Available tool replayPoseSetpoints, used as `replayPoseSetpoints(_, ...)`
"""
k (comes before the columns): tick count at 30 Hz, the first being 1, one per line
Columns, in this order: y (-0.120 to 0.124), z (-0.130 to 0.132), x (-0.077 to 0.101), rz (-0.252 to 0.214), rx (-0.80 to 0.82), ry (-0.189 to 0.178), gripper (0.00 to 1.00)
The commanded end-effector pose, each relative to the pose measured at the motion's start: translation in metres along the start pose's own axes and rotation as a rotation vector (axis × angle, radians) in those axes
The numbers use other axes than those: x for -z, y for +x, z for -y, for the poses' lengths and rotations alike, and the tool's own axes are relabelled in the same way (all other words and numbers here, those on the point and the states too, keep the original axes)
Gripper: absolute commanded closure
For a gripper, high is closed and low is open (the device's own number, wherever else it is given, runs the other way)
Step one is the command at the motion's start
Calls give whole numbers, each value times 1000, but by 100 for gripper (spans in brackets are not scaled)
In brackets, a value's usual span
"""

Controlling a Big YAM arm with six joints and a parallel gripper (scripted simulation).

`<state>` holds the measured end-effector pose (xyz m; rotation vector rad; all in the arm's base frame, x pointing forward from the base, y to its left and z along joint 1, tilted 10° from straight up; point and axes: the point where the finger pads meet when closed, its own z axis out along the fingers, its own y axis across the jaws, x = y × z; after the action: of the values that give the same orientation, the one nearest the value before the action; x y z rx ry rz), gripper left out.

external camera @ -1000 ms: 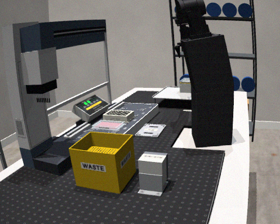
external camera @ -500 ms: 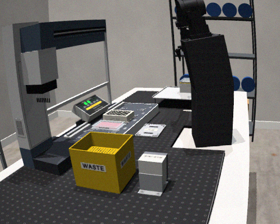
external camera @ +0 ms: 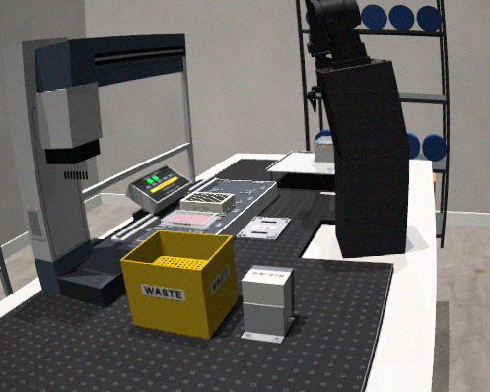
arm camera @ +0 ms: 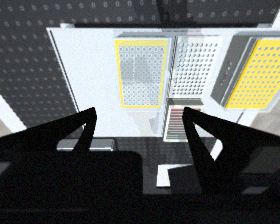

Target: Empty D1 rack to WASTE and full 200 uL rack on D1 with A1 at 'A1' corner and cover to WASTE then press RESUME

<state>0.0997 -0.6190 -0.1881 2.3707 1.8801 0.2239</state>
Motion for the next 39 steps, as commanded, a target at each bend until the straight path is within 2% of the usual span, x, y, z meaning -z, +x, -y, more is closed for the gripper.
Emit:
replayPoseSetpoints(1,-11,-12,-17,19,4,-6,0)
replayPoseSetpoints(39,-9,-11,-75,16,3,-5,0)
